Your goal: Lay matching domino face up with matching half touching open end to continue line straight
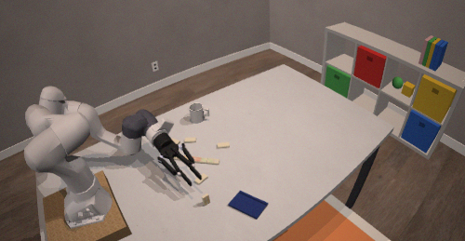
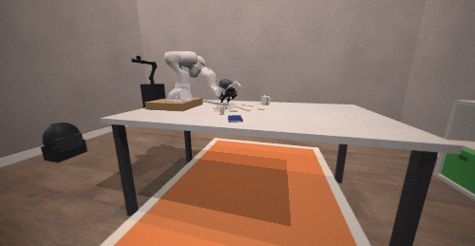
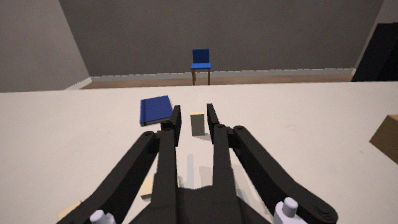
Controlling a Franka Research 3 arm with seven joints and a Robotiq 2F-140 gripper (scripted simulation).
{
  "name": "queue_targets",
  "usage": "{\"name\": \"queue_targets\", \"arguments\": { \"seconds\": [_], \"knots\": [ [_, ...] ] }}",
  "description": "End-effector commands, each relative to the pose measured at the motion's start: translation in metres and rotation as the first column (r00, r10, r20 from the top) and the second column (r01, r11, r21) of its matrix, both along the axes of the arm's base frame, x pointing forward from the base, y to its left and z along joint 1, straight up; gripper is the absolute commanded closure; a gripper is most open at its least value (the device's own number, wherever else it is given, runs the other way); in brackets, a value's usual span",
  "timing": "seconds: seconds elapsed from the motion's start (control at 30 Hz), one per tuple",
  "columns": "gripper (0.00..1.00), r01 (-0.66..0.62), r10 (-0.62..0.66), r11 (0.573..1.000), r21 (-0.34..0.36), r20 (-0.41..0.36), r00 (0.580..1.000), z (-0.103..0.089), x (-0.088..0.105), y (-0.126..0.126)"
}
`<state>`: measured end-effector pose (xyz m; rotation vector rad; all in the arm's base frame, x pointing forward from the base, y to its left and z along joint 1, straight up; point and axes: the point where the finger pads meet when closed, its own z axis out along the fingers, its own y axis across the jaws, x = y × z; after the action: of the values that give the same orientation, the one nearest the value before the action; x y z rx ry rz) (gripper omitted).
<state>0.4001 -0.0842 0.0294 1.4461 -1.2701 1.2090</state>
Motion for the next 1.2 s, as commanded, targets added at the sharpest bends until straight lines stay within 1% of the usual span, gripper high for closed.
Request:
{"name": "queue_targets", "arguments": {
  "seconds": [0.0,0.4,0.53,0.73,0.9,0.97,1.07,1.1,1.17],
  "knots": [
    [0.67,0.009,-0.009,1.0,-0.009,-0.01,1.0,0.004,-0.003,-0.001],
    [0.67,0.009,-0.009,1.0,-0.008,-0.009,1.0,0.007,-0.003,-0.004],
    [0.67,0.009,-0.009,1.0,-0.007,-0.009,1.0,0.011,-0.001,-0.009],
    [0.67,0.009,-0.009,1.0,-0.005,-0.008,1.0,0.023,0.002,-0.023],
    [0.67,0.009,-0.009,1.0,-0.005,-0.008,1.0,0.037,0.004,-0.041],
    [0.67,0.009,-0.009,1.0,-0.005,-0.008,1.0,0.037,0.004,-0.041],
    [0.67,0.009,-0.009,1.0,-0.008,-0.009,1.0,0.049,0.004,-0.055],
    [0.67,0.007,-0.007,1.0,-0.006,-0.012,1.0,0.052,0.004,-0.06],
    [0.67,-0.011,0.012,1.0,0.024,-0.034,0.999,0.052,0.005,-0.061]
  ]
}}
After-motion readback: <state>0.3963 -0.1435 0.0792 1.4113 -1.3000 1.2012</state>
